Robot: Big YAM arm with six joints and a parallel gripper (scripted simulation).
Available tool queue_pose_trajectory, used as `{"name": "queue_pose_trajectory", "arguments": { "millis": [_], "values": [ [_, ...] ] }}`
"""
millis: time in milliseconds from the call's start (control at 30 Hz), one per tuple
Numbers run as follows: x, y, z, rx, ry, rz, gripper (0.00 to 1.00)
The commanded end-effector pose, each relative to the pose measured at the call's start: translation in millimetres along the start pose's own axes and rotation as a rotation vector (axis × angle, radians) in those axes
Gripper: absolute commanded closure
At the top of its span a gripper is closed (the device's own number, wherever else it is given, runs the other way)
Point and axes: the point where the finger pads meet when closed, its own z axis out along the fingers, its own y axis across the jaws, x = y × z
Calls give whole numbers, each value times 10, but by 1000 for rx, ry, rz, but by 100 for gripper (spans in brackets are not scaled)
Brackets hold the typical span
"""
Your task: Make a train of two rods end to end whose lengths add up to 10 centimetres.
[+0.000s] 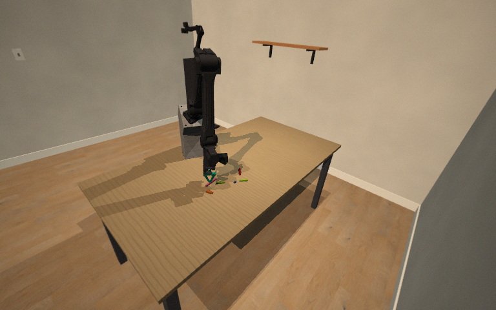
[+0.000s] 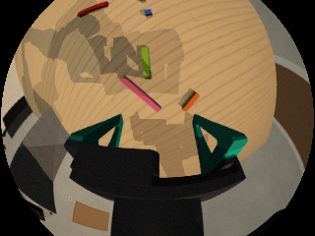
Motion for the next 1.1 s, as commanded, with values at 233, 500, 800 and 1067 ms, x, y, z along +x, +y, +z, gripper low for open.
{"name": "queue_pose_trajectory", "arguments": {
  "millis": [233,500,800,1067],
  "values": [
    [-516,161,45,3,-7,-276,0],
    [-962,375,15,10,-7,-505,0],
    [-1258,563,-47,20,-7,-672,0],
    [-1253,515,-73,31,-8,-664,0]
  ]
}}
